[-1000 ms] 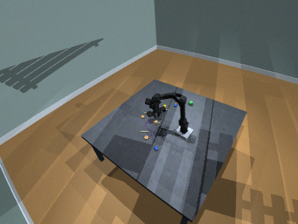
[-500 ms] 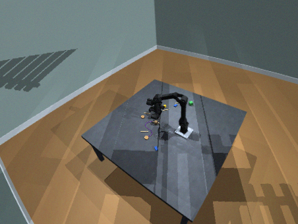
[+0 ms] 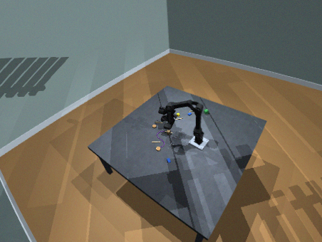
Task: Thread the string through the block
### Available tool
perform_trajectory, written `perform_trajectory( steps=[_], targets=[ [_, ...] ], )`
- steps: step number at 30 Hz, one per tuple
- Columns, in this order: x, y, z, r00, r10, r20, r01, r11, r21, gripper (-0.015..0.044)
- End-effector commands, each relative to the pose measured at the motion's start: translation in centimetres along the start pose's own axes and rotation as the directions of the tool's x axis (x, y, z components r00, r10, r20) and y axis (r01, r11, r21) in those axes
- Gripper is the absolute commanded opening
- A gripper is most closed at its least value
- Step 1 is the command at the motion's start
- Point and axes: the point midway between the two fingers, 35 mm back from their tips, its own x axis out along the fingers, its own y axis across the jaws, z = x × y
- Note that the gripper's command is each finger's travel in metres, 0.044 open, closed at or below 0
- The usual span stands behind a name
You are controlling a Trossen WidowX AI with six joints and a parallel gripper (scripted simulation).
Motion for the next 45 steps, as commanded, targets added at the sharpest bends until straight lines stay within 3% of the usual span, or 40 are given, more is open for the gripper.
perform_trajectory(
  steps=[1, 45],
  targets=[
    [0.9, -0.1, -0.1, 1.000, -0.004, -0.009, 0.004, 1.000, -0.009, 0.0120],
    [7.7, -0.1, -0.3, 1.000, -0.004, -0.009, 0.004, 1.000, -0.009, 0.0120]
  ],
)
